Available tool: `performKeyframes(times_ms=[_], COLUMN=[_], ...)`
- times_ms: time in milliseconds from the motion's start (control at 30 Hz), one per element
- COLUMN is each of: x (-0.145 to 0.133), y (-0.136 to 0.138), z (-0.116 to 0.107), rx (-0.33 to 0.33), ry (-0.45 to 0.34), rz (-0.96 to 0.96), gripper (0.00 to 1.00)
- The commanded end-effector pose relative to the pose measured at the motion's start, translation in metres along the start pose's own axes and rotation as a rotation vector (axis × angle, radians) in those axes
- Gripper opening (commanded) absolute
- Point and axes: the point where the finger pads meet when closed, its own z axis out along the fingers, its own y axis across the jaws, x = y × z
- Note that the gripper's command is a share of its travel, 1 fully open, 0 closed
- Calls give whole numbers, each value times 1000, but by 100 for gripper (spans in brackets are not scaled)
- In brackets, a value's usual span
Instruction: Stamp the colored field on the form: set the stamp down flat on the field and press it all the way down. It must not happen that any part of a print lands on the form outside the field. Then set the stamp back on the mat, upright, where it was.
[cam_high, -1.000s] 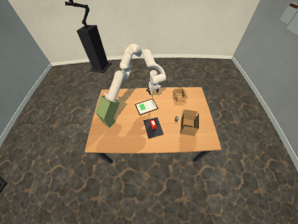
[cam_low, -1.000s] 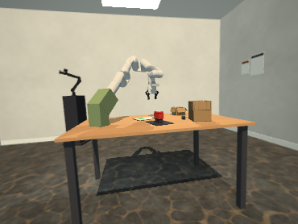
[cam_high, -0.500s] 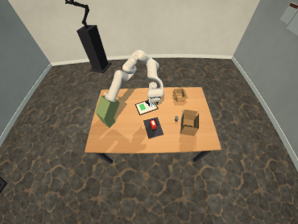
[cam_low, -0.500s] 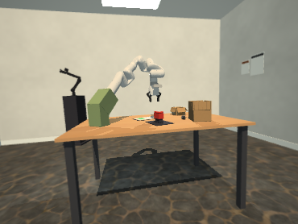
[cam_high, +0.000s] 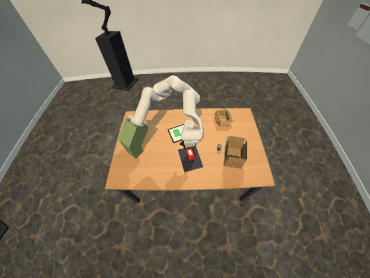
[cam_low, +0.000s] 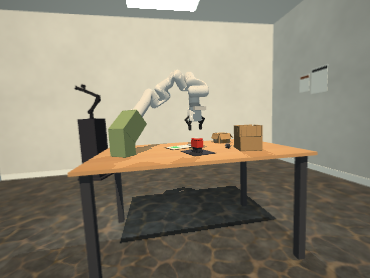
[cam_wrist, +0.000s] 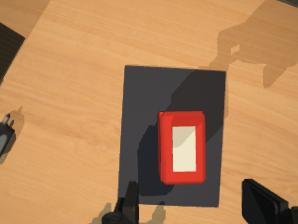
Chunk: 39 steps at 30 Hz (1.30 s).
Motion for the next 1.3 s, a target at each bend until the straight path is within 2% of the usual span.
performKeyframes(times_ms=[0,233,800,1067,1267], x=[12,27,28,28,27], y=[1,7,7,7,7], z=[0,3,5,20,47], rx=[-2,-2,-2,-2,-2], ry=[-7,-7,-7,-7,-7], rz=[-3,-3,-3,-3,-3], gripper=[96,96,96,96,96])
